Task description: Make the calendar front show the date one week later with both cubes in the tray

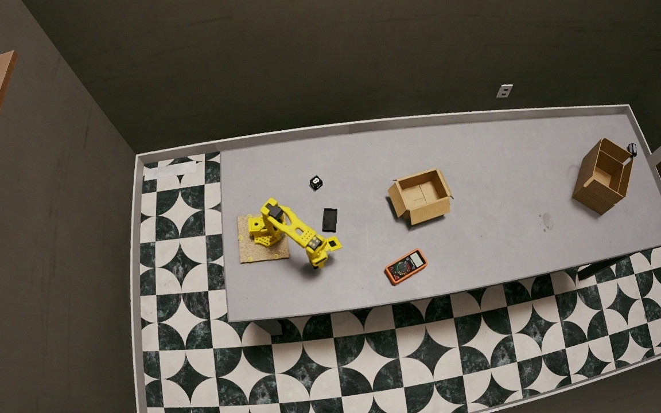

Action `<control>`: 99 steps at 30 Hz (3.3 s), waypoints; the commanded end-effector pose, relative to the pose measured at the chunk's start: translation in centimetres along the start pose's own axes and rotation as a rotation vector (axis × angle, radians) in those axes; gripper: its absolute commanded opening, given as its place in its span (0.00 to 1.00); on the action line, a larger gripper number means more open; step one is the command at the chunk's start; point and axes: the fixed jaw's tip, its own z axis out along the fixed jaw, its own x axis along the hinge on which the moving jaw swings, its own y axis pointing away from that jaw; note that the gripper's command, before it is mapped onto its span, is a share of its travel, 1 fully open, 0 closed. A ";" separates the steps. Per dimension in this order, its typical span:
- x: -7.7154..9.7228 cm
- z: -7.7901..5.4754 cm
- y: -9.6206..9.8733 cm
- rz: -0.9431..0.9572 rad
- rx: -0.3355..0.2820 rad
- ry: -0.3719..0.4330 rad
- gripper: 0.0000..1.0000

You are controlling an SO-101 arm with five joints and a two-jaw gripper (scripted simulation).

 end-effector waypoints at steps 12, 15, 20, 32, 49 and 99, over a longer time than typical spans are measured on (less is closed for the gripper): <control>-4.2 -0.4 2.1 -0.263 0.019 -0.003 0.00; -5.7 -0.3 3.4 -0.375 0.020 0.000 0.00; -8.0 -0.3 6.1 -0.571 0.022 0.003 0.00; -10.5 -0.2 11.0 -0.876 0.024 0.009 0.00; -11.0 -0.5 12.3 -0.949 0.033 0.001 0.00; -11.2 0.2 12.4 -0.944 0.033 0.001 0.00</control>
